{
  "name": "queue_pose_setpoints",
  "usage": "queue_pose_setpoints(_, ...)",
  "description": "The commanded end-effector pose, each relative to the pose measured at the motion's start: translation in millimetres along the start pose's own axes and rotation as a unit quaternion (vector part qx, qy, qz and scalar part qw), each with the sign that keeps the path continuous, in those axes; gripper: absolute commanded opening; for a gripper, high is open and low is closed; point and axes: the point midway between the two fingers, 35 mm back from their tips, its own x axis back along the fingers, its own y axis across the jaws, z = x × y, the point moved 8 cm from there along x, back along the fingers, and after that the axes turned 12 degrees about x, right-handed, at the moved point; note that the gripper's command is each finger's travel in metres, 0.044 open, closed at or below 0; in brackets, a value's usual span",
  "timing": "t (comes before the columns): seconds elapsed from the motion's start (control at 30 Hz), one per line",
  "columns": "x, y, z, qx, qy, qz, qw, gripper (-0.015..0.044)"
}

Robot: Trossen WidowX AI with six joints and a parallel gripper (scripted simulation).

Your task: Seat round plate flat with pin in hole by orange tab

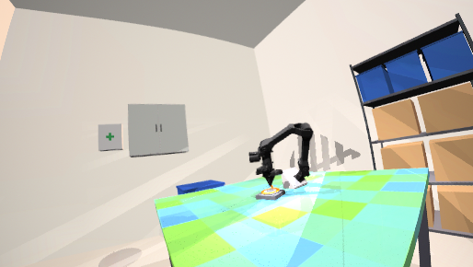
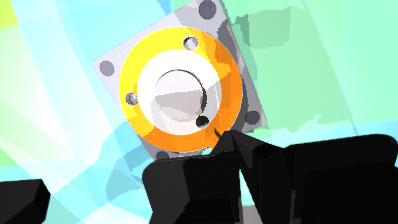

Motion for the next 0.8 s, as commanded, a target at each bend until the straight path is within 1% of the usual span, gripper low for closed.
queue_pose_setpoints(0.0, -1.3, 2.9, 2.9, -0.001, 0.002, -0.003, 1.0, 0.0)
queue_pose_setpoints(0.43, -1.5, 9.0, 5.3, -0.001, 0.002, -0.004, 1.0, 0.0)
queue_pose_setpoints(0.77, 38.4, 9.0, 5.6, -0.001, 0.003, -0.003, 1.0, 0.0)
